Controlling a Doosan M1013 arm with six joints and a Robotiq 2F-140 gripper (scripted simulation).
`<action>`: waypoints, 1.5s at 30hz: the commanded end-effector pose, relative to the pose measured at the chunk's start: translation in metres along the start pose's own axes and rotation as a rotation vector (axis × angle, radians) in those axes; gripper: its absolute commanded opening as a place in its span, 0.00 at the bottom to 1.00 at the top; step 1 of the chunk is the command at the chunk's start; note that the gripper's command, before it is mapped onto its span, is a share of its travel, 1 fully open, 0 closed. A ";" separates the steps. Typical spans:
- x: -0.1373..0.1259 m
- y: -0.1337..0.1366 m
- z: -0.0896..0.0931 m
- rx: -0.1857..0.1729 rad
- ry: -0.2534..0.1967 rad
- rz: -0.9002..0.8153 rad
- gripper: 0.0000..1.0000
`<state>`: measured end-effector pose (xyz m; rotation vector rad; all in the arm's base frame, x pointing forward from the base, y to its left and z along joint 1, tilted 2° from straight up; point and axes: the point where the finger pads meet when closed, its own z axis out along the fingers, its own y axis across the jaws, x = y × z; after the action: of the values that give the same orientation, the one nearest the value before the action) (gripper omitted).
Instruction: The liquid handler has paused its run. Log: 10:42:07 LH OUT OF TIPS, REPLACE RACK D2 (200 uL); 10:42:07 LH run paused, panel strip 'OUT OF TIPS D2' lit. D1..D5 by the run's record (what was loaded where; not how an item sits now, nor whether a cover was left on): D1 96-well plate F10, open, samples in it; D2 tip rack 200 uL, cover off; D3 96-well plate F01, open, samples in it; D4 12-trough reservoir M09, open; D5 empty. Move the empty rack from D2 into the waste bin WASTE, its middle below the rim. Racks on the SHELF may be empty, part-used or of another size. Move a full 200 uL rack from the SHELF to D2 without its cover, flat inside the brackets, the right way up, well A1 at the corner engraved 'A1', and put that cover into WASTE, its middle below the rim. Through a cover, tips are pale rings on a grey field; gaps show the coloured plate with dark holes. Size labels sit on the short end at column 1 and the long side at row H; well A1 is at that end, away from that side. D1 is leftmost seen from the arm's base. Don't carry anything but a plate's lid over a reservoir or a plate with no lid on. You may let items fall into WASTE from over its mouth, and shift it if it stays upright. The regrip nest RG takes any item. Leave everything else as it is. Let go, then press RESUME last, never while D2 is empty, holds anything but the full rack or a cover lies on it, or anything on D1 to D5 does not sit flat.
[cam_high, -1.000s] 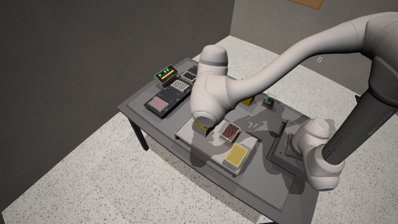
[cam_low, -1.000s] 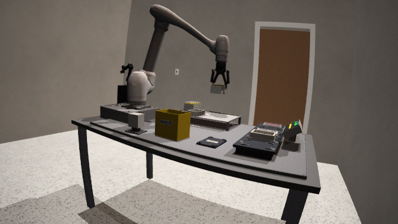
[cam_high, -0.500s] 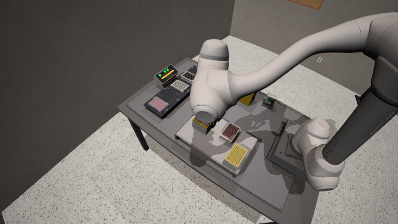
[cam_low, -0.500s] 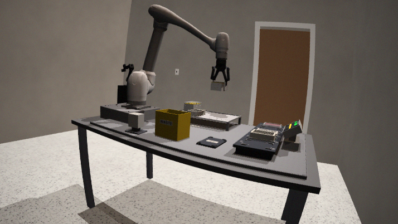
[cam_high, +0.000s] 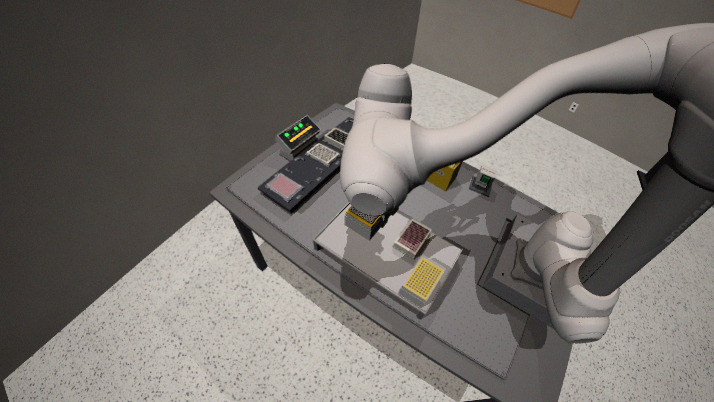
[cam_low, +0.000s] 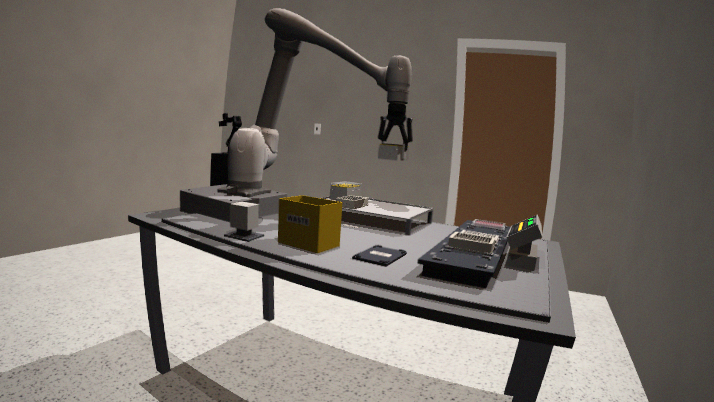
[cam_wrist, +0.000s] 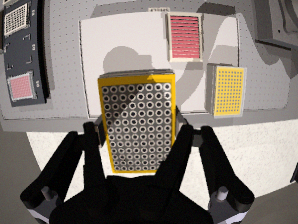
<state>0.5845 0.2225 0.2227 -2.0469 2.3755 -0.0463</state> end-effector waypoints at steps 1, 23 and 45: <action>0.000 0.000 0.000 0.000 0.000 0.000 0.00; 0.100 0.000 0.000 0.000 0.000 0.000 0.00; 0.200 0.001 0.000 0.000 0.000 0.000 0.00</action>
<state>0.5560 0.0347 0.2256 -2.0468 2.3757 -0.0463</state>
